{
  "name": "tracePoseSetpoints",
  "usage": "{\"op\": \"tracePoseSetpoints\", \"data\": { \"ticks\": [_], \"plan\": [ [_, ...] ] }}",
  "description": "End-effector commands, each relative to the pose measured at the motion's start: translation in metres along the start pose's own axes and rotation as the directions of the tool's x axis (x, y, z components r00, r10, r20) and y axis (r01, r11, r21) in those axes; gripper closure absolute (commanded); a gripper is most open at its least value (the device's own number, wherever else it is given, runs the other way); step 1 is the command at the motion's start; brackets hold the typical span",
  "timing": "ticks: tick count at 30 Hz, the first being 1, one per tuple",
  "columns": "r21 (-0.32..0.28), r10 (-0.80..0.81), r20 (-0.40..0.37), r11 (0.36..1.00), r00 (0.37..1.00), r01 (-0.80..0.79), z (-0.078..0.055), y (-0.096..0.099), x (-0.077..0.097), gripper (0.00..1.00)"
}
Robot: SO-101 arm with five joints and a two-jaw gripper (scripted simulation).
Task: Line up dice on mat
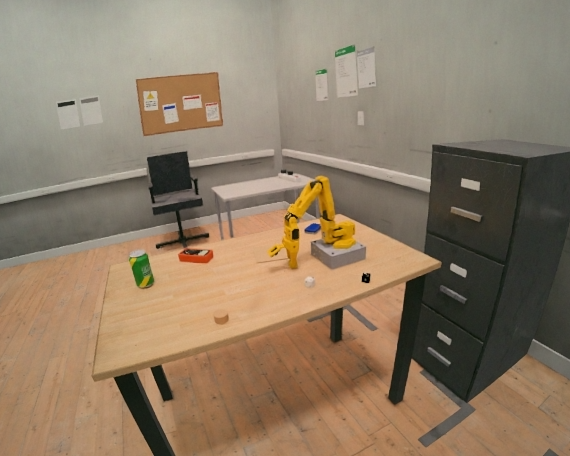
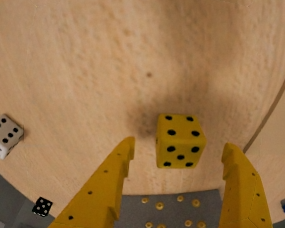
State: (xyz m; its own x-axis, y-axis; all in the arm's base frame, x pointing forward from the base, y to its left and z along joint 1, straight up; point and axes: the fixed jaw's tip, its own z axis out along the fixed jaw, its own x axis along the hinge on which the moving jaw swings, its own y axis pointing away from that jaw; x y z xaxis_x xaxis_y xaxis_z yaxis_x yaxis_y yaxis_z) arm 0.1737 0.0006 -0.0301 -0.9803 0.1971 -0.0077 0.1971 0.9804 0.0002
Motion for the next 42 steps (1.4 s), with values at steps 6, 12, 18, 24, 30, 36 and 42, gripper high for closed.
{"op": "tracePoseSetpoints", "data": {
  "ticks": [6,12,18,24,30,36,42],
  "plan": [
    [0.002,0.015,-0.015,1.000,1.000,-0.015,0.0105,-0.0019,0.0044,0.69],
    [0.002,0.015,-0.015,1.000,1.000,-0.015,0.0114,-0.0020,0.0045,0.69],
    [0.002,0.015,-0.015,1.000,1.000,-0.015,0.0114,-0.0020,0.0045,0.69],
    [0.002,0.015,-0.015,1.000,1.000,-0.015,0.0114,-0.0028,0.0045,0.70],
    [0.001,0.015,-0.015,1.000,1.000,-0.015,0.0114,-0.0043,0.0045,0.72],
    [0.001,0.015,-0.015,1.000,1.000,-0.015,0.0113,-0.0064,0.0045,0.76],
    [0.001,0.015,-0.015,1.000,1.000,-0.015,0.0113,-0.0091,0.0045,0.81]
  ]
}}
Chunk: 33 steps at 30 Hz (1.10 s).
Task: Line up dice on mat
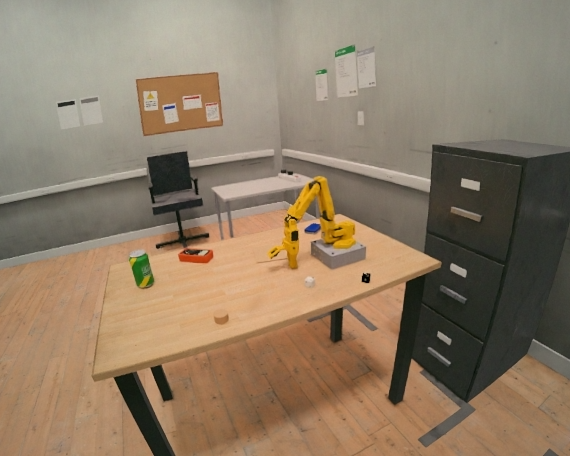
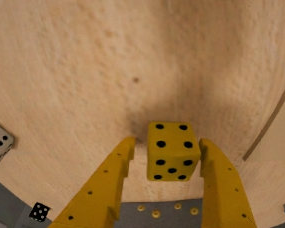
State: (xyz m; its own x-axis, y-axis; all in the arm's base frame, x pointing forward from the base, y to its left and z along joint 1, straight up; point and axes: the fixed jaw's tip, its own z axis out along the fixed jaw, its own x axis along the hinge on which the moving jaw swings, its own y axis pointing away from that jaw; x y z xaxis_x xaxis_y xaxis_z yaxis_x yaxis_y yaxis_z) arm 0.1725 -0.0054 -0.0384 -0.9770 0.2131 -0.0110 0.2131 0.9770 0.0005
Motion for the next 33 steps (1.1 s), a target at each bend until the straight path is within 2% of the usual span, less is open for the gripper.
{"op": "tracePoseSetpoints", "data": {
  "ticks": [1,26,33],
  "plan": [
    [0.001,-0.001,-0.018,1.000,1.000,0.001,0.0030,-0.0035,0.0044,0.81],
    [0.001,-0.001,-0.019,1.000,1.000,0.001,0.0030,-0.0070,0.0044,0.88],
    [0.001,-0.001,-0.019,1.000,1.000,0.001,0.0030,-0.0070,0.0044,0.97]
  ]
}}
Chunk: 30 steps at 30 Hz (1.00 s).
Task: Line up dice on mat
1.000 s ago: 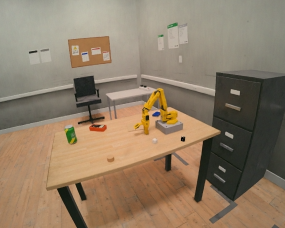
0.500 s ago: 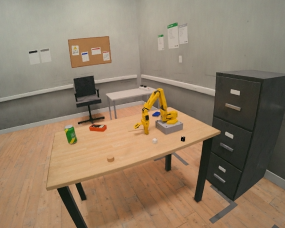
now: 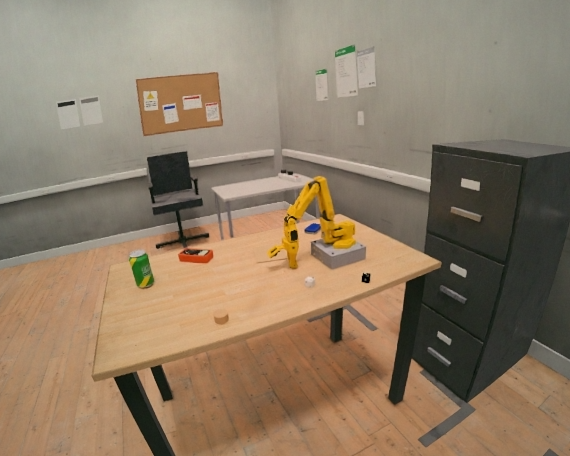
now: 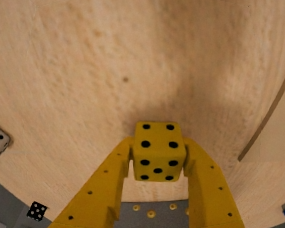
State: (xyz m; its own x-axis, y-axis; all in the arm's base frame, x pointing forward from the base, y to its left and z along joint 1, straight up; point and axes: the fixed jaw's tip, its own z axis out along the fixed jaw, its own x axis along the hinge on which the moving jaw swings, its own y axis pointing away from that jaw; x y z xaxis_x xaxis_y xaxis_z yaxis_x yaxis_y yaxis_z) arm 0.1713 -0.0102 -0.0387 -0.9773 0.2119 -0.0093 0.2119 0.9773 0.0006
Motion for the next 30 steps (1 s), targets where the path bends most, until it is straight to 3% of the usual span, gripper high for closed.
{"op": "tracePoseSetpoints", "data": {
  "ticks": [1,14,30],
  "plan": [
    [0.001,0.000,-0.017,1.000,1.000,0.000,0.003,-0.002,0.004,0.98],
    [0.001,0.000,-0.017,1.000,1.000,0.000,-0.002,-0.002,0.003,1.00],
    [0.001,0.000,-0.017,1.000,1.000,0.000,-0.039,-0.001,0.002,1.00]
  ]
}}
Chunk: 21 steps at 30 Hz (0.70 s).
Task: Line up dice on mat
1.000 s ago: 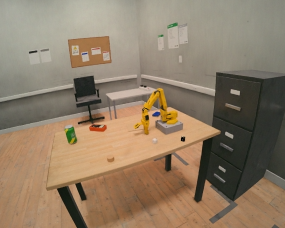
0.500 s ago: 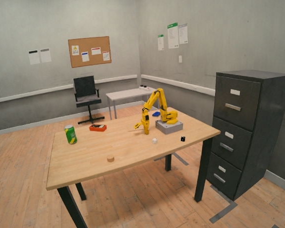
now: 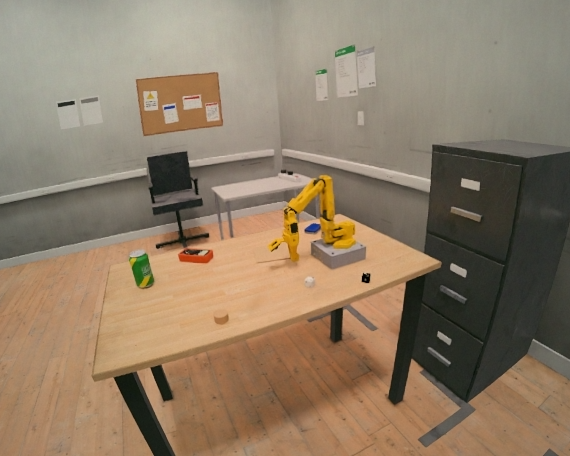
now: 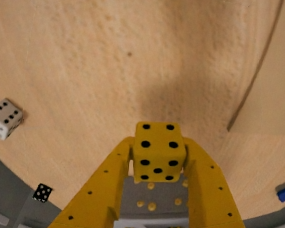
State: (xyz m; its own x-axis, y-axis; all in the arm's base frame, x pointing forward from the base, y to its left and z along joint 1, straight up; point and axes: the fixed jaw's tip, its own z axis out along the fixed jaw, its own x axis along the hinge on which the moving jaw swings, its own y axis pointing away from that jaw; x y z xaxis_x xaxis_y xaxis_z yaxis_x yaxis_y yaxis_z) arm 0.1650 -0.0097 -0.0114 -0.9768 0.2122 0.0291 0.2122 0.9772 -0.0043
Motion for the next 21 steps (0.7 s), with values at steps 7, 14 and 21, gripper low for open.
{"op": "tracePoseSetpoints", "data": {
  "ticks": [7,14,21],
  "plan": [
    [-0.003,0.000,0.022,1.000,1.000,0.000,-0.0205,-0.0003,-0.0018,1.00],
    [-0.003,0.000,0.022,1.000,1.000,0.000,-0.0206,-0.0003,-0.0017,1.00],
    [-0.003,0.000,0.022,1.000,1.000,0.000,-0.0206,-0.0003,-0.0017,1.00]
  ]
}}
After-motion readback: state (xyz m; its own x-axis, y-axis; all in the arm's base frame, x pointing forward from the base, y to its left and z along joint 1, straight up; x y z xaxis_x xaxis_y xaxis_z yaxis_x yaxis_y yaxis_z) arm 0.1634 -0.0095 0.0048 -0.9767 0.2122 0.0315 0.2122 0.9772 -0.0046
